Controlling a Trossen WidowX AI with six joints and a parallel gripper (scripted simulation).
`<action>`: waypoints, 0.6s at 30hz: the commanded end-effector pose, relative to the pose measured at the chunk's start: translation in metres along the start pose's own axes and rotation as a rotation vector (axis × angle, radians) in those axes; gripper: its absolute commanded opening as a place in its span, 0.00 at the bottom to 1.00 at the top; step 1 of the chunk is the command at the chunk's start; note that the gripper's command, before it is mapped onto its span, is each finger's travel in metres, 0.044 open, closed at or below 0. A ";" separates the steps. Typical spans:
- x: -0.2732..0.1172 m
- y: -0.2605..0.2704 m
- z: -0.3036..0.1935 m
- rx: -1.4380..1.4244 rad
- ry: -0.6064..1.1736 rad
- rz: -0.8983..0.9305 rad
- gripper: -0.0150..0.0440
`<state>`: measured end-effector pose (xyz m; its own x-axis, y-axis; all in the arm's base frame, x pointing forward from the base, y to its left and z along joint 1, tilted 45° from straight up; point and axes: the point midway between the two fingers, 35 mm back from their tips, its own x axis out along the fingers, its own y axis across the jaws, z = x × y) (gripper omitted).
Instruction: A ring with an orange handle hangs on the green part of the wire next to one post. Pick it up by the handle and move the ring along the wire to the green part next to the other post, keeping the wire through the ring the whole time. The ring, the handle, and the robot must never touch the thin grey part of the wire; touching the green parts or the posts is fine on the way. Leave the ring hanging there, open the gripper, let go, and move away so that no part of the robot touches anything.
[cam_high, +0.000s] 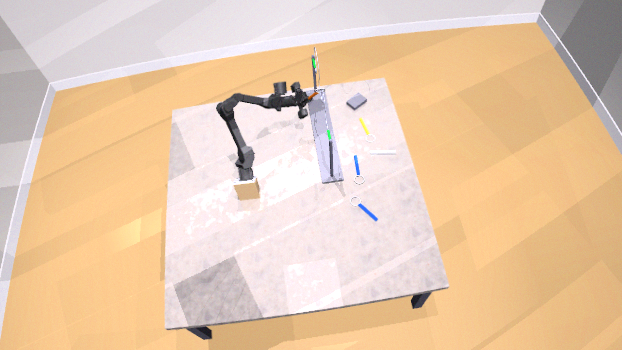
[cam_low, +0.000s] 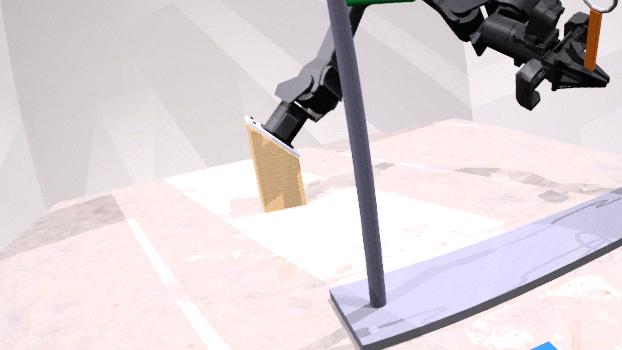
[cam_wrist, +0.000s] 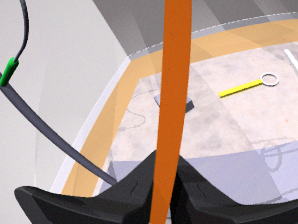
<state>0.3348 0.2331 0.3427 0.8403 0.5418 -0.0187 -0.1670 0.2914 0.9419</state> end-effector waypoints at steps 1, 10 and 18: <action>-0.003 -0.017 0.000 -0.087 0.015 -0.051 0.00; -0.009 -0.041 0.004 -0.221 0.033 -0.129 0.00; -0.014 -0.059 0.009 -0.302 0.043 -0.176 0.00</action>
<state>0.3383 0.2065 0.2988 0.8496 0.4992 -0.1702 -0.1710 0.5659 0.8065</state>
